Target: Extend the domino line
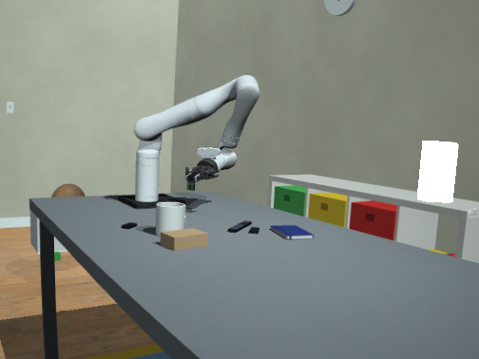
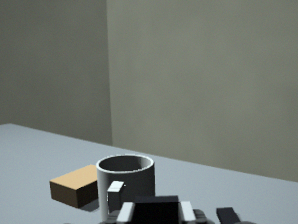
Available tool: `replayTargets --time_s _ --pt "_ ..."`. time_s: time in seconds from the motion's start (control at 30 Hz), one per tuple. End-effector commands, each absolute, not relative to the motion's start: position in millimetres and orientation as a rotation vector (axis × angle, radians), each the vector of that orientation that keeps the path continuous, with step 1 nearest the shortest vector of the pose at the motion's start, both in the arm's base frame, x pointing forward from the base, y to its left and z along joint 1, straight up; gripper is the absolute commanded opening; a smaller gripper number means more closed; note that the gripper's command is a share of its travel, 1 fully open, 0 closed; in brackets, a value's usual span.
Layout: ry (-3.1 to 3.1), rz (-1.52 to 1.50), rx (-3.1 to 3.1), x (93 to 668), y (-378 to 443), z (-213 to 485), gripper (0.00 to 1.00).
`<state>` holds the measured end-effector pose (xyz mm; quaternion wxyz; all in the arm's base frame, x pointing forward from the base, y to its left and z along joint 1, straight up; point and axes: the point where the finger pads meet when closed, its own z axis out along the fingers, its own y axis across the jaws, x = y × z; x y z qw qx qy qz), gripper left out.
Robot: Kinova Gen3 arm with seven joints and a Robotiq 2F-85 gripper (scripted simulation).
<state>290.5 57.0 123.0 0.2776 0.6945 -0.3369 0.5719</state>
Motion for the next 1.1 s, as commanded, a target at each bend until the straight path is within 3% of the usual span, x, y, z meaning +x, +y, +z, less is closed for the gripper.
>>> replayTargets --time_s 0.0,1.07 --pt "-0.889 1.551 1.851 289.0 57.8 124.5 0.29" --pt "-0.892 1.545 1.853 289.9 59.0 114.4 0.29"
